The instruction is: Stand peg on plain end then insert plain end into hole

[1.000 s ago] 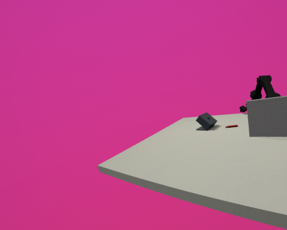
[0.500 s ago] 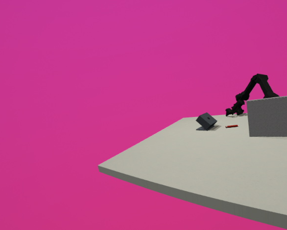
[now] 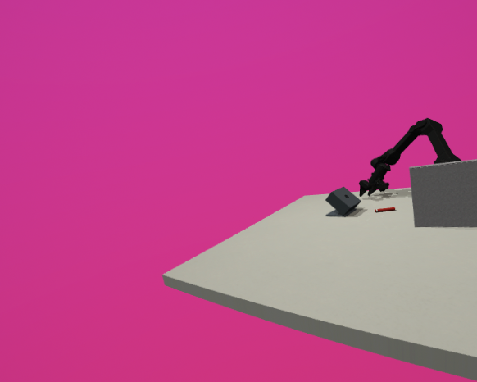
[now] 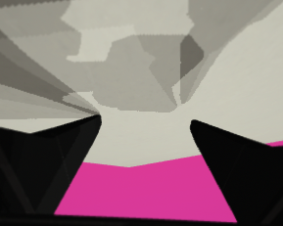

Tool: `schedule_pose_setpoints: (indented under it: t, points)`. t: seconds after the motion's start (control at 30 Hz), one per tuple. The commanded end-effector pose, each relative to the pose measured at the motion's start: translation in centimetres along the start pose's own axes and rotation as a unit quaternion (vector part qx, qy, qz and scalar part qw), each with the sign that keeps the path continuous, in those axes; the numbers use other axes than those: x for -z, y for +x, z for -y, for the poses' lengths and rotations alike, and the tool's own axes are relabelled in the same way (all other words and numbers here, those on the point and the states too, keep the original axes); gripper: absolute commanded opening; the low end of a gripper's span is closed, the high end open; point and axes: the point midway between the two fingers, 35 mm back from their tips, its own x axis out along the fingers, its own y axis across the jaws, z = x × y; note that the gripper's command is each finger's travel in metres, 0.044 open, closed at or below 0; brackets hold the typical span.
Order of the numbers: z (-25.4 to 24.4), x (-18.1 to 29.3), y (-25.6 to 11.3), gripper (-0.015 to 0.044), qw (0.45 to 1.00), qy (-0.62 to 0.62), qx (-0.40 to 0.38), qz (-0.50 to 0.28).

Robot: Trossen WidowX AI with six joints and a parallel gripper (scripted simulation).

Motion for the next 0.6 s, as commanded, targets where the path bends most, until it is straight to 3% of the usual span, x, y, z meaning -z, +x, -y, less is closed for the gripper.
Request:
schedule_pose_setpoints:
  t: [0.0, 0.57]
  points:
    - [3.2, -0.9, 0.0, 0.0440, 0.999, -0.004, 0.022, 0.035]
    - [18.2, -6.4, -6.2, 0.0440, 0.959, -0.171, 0.082, 0.210]
